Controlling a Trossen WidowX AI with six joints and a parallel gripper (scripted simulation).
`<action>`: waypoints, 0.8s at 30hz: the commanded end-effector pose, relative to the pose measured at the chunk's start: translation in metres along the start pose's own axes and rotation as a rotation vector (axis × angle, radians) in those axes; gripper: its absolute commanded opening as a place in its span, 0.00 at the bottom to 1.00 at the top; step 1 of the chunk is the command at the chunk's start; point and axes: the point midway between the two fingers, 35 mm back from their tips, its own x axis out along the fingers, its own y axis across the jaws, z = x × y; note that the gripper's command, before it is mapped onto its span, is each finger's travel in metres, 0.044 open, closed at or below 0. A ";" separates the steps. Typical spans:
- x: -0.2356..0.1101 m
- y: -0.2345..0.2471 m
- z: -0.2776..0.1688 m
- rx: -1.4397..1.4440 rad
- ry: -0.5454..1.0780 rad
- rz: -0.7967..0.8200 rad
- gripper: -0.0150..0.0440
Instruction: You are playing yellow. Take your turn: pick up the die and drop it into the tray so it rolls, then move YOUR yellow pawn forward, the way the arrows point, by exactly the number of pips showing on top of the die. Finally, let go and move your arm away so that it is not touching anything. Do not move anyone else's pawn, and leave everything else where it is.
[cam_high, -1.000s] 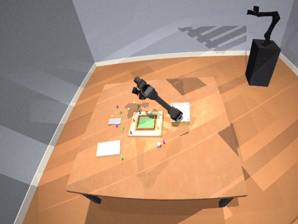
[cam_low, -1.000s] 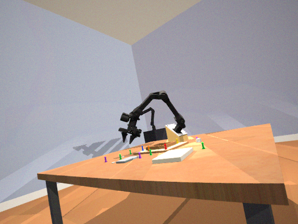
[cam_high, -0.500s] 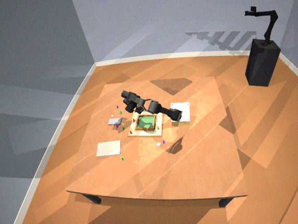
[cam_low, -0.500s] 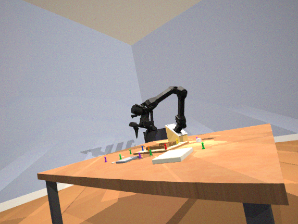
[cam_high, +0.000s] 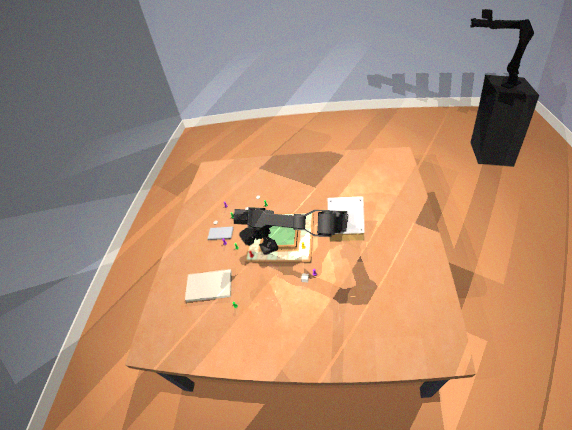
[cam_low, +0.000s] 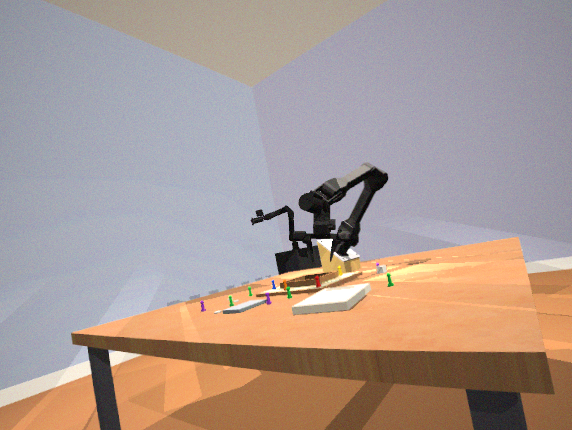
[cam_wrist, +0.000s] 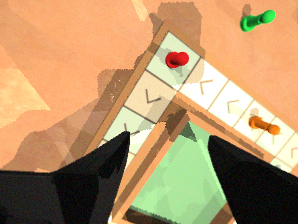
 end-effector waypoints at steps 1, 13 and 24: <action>-0.009 0.071 -0.013 0.218 0.037 0.067 0.72; -0.038 0.185 -0.075 0.642 0.167 0.163 0.72; -0.040 0.191 -0.082 0.676 0.181 0.168 0.72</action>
